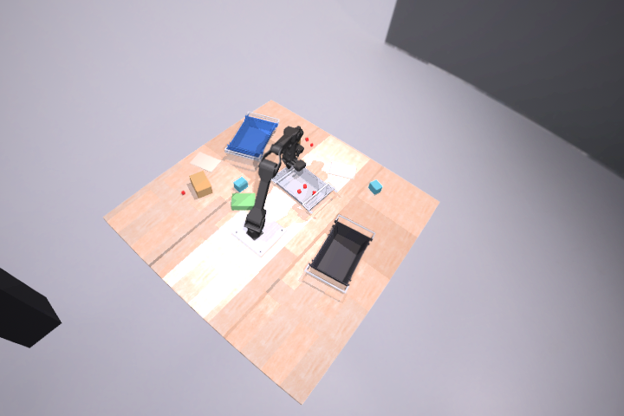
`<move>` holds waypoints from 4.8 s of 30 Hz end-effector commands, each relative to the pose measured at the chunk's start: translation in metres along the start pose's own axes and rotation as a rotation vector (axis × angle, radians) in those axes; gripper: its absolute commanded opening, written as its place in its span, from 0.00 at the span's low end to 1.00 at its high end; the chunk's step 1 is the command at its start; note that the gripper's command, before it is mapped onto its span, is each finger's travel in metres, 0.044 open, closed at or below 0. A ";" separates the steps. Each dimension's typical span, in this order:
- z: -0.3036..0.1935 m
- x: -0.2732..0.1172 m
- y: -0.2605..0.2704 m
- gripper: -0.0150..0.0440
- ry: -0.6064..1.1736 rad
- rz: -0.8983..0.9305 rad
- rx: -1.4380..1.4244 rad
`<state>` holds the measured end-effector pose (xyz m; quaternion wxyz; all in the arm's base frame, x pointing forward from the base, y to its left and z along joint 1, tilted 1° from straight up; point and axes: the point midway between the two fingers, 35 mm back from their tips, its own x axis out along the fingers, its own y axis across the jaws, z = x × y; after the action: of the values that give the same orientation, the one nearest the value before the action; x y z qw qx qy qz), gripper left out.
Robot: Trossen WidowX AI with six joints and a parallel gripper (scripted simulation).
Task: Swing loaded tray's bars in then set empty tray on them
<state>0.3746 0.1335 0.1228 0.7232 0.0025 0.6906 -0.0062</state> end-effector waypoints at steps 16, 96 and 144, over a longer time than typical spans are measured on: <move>-0.001 -0.073 0.000 0.92 -0.047 0.018 -0.001; -0.190 0.067 -0.427 0.98 0.028 -0.041 -0.240; -0.189 0.058 -0.428 0.25 0.028 -0.041 -0.240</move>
<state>0.1833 -0.2943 0.0536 0.7094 -0.1013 0.6952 0.0564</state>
